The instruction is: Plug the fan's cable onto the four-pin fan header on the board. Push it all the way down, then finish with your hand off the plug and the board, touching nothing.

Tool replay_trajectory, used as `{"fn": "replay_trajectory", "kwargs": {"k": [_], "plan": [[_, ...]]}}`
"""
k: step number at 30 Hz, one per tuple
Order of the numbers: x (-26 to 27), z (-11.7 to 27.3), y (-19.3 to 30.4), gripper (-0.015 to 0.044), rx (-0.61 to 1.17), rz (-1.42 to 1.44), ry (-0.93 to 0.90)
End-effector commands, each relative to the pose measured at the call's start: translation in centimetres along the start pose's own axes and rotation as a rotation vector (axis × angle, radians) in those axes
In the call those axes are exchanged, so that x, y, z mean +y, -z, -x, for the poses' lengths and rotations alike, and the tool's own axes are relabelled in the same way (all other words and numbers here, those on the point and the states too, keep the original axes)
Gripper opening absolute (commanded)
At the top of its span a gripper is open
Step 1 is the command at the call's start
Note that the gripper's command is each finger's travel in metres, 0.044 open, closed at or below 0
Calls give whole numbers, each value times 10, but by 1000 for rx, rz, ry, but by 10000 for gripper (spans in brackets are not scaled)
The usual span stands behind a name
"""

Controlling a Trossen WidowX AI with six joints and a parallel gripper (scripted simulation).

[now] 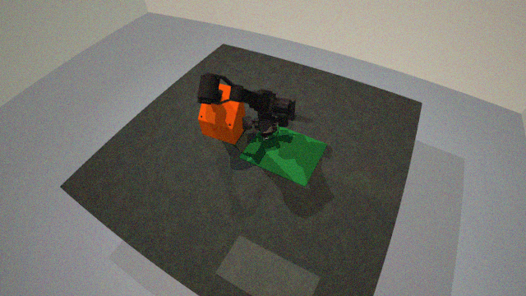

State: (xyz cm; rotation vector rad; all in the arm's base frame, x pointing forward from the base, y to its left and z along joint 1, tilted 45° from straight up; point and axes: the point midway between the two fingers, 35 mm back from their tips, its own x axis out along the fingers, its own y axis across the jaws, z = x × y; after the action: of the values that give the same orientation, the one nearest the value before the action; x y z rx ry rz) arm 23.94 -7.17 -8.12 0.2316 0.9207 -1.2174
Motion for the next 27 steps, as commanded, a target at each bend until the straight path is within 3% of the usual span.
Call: {"fn": "replay_trajectory", "kwargs": {"k": [1,5,15,19,23,27], "plan": [[0,-4,0,0,0,4,2],[0,-7,0,0,0,4,2],[0,-3,0,260,0,-1,0],[1,5,0,260,2,0,-1],[1,50,0,260,3,3,-1],[1,52,0,260,2,3,0]]}}
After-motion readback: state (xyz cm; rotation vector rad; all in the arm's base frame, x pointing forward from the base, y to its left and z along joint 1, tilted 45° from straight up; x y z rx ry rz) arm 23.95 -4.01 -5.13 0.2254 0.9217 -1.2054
